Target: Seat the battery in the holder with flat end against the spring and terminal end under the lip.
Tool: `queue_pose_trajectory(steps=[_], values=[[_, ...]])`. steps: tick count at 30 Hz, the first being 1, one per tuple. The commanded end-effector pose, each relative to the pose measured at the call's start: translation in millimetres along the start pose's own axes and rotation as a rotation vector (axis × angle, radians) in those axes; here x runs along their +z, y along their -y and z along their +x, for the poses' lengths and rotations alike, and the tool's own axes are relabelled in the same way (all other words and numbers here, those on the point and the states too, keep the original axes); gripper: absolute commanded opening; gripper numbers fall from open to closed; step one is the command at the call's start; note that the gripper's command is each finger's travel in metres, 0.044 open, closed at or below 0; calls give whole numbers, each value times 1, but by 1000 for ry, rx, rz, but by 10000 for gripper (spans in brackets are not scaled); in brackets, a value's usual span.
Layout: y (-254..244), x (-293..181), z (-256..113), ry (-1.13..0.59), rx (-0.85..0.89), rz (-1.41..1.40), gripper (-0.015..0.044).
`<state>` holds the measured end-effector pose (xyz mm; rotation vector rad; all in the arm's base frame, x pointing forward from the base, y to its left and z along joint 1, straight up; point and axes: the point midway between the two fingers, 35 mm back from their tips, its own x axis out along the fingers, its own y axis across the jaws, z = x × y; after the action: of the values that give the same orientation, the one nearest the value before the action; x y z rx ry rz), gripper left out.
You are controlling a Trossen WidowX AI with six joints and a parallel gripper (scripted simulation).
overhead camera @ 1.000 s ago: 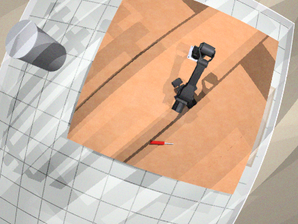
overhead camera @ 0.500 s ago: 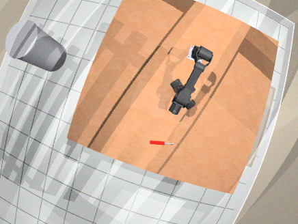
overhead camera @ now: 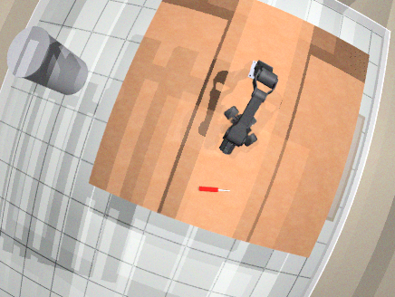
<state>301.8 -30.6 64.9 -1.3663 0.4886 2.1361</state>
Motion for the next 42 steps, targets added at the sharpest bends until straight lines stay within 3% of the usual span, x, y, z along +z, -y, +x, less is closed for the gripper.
queue_pose_trajectory(steps=[1,42], values=[[1,-2,1,31,-5,-4,75],[1,-24,-5,70,8,-5,75]])
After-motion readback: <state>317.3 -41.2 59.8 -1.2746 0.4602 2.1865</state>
